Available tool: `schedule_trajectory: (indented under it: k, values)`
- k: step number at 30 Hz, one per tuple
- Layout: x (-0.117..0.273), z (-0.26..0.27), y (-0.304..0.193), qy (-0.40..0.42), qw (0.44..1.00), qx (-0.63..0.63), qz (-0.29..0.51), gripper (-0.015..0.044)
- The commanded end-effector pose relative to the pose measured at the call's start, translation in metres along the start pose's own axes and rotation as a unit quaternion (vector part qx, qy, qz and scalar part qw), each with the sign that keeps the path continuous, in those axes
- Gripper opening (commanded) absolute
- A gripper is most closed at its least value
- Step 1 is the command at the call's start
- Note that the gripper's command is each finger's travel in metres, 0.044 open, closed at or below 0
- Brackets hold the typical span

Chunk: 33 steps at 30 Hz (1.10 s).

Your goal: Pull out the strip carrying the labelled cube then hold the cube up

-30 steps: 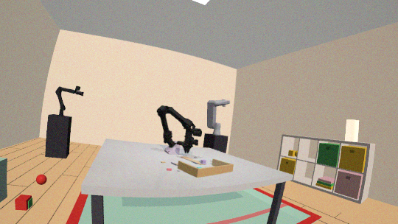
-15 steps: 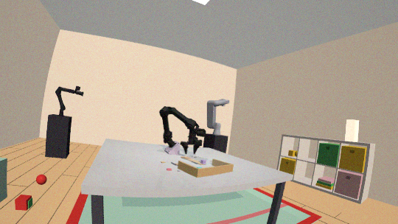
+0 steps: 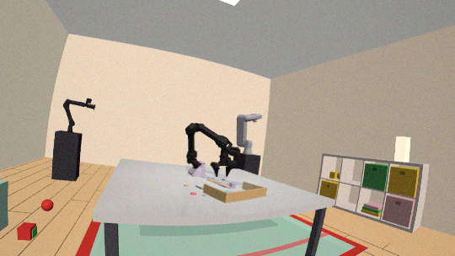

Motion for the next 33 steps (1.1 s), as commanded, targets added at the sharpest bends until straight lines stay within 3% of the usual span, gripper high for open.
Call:
schedule_trajectory:
  k: [1, 33]
  values:
    - [0.002, -0.001, 0.016, -0.001, 1.0, 0.001, -0.002, 0.044]
    - [0.016, -0.008, 0.113, -0.001, 1.0, -0.001, -0.004, 0.044]
Point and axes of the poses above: the point midway between the two fingers, 35 mm back from their tips, its own x axis back along the fingers, its own z axis across the jaws, y = z × x, the point moved 6 cm from there along x, back along the fingers, and after that the axes turned 3 degrees about x, right-handed, at the moved point
